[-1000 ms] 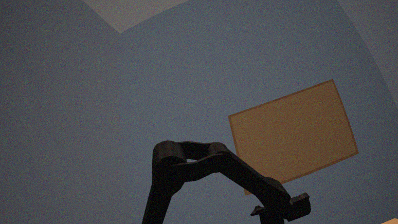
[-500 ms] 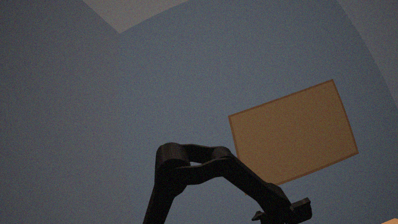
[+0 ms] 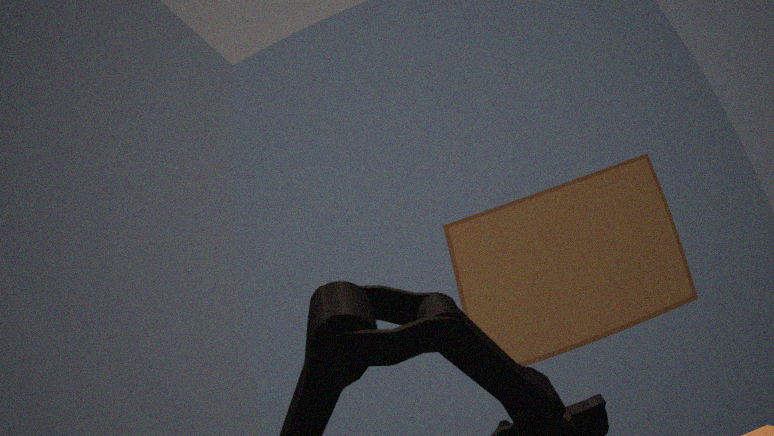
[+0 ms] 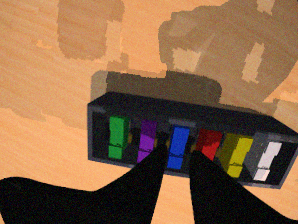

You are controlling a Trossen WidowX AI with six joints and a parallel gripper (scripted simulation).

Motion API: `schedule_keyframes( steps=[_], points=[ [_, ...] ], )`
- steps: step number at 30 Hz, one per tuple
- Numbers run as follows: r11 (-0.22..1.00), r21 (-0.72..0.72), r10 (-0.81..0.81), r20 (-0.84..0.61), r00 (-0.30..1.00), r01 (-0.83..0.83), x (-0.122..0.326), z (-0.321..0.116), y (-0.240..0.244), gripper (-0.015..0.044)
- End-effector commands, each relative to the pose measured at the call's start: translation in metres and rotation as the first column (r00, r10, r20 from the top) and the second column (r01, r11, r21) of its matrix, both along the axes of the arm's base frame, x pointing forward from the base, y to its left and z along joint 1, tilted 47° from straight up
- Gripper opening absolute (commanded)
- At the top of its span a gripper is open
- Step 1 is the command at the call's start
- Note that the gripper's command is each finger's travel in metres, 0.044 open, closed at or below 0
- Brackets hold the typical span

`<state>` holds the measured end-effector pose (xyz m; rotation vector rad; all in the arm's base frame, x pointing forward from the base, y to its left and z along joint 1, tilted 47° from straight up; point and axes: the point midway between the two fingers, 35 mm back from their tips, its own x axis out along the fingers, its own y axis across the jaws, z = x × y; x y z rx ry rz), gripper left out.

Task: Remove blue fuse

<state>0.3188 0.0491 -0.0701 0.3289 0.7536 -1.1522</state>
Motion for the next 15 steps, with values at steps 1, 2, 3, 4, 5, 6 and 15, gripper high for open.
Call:
schedule_keyframes(
  steps=[1,2,3,4,5,6,15],
  points=[
    [1.000,-0.004,0.005,-0.003,1.000,-0.005,0.0003,-0.0012,-0.0011,0.0074],
    [1.000,-0.004,0.005,-0.003,1.000,-0.005,0.0004,-0.0014,-0.0013,0.0074],
    [1.000,-0.004,0.005,-0.003,1.000,-0.005,0.0005,-0.0017,-0.0016,0.0074],
    [1.000,-0.004,0.005,-0.003,1.000,-0.005,0.0006,-0.0021,-0.0020,0.0074],
    [1.000,-0.004,0.005,-0.003,1.000,-0.005,0.0008,-0.0026,-0.0026,0.0074],
    [1.000,-0.004,0.005,-0.003,1.000,-0.005,0.0009,-0.0032,-0.0031,0.0074],
    [1.000,-0.004,0.005,-0.003,1.000,-0.005,0.0022,-0.0079,-0.0081,0.0074]
  ],
)
